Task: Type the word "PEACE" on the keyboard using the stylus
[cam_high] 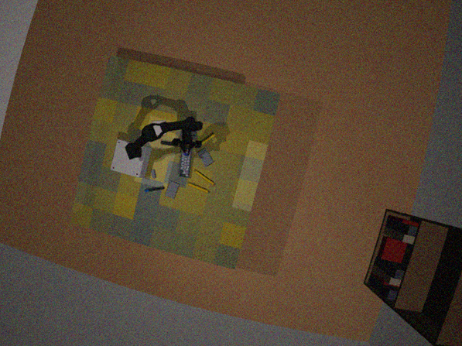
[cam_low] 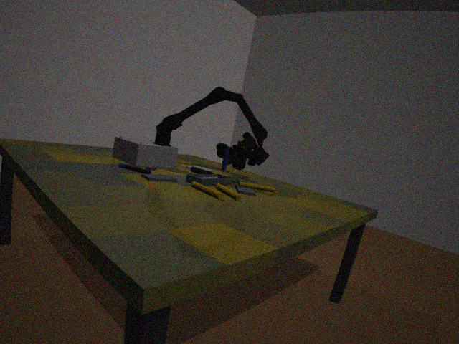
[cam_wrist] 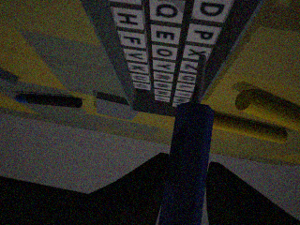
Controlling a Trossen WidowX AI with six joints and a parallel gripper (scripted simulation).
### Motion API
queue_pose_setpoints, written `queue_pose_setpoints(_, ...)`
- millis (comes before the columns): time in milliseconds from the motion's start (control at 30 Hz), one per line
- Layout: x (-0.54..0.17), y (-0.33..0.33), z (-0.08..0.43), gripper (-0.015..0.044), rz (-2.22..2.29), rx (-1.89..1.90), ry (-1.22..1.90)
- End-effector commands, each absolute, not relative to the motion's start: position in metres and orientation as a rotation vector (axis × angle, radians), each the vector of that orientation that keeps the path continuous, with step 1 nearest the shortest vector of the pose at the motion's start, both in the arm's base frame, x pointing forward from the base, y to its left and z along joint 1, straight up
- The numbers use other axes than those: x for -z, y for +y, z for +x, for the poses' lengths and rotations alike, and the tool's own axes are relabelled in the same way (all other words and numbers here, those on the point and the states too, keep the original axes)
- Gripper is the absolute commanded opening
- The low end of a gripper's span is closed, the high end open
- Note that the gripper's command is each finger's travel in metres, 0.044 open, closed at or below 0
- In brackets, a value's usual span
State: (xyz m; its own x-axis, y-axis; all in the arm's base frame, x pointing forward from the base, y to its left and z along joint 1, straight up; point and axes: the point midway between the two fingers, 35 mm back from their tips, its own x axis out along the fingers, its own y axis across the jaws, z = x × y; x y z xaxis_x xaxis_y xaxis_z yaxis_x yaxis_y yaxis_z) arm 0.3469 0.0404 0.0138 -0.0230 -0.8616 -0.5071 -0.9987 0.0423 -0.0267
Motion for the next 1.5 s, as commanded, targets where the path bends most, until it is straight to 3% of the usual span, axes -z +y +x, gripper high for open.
queue_pose_setpoints(0, -0.0111, 0.0398, 0.3469, 0.0081, -1.879, -0.481, 1.946)
queue_pose_setpoints(1467, -0.0033, 0.0391, 0.3462, 0.0081, -1.879, -0.481, 1.946)
